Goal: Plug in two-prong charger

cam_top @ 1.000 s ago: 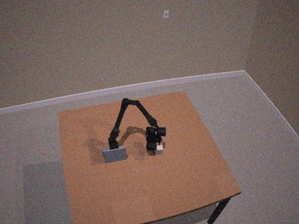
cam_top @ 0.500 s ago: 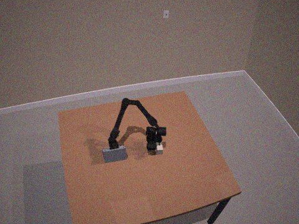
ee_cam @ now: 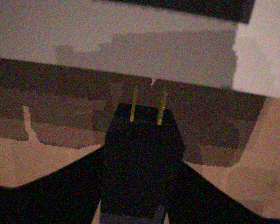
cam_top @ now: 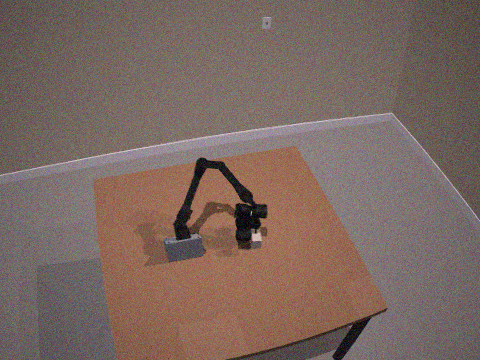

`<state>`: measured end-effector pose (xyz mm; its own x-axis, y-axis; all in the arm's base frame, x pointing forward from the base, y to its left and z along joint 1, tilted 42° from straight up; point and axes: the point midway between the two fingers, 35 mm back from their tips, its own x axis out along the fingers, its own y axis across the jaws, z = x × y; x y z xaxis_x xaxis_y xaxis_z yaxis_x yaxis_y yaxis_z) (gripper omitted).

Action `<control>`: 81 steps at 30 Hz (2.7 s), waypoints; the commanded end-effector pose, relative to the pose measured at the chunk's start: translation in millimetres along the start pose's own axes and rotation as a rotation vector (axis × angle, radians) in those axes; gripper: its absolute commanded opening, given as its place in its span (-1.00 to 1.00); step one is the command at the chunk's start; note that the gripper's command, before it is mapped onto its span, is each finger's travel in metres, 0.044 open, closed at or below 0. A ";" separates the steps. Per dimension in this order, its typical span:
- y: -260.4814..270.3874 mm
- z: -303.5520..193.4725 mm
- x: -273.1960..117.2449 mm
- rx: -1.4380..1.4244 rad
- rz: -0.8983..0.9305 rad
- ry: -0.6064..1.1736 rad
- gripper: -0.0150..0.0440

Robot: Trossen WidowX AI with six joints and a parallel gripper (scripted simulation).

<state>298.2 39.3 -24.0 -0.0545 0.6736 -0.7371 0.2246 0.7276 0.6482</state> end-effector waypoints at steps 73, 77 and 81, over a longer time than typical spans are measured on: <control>1.4 9.2 -1.3 0.003 0.006 -0.003 -0.49; 1.5 8.7 -1.3 0.003 0.006 -0.003 -0.49; 1.5 8.7 -1.3 0.003 0.006 -0.003 -0.49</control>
<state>306.5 37.8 -24.9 -0.0528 0.6733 -0.7375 0.2231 0.7278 0.6484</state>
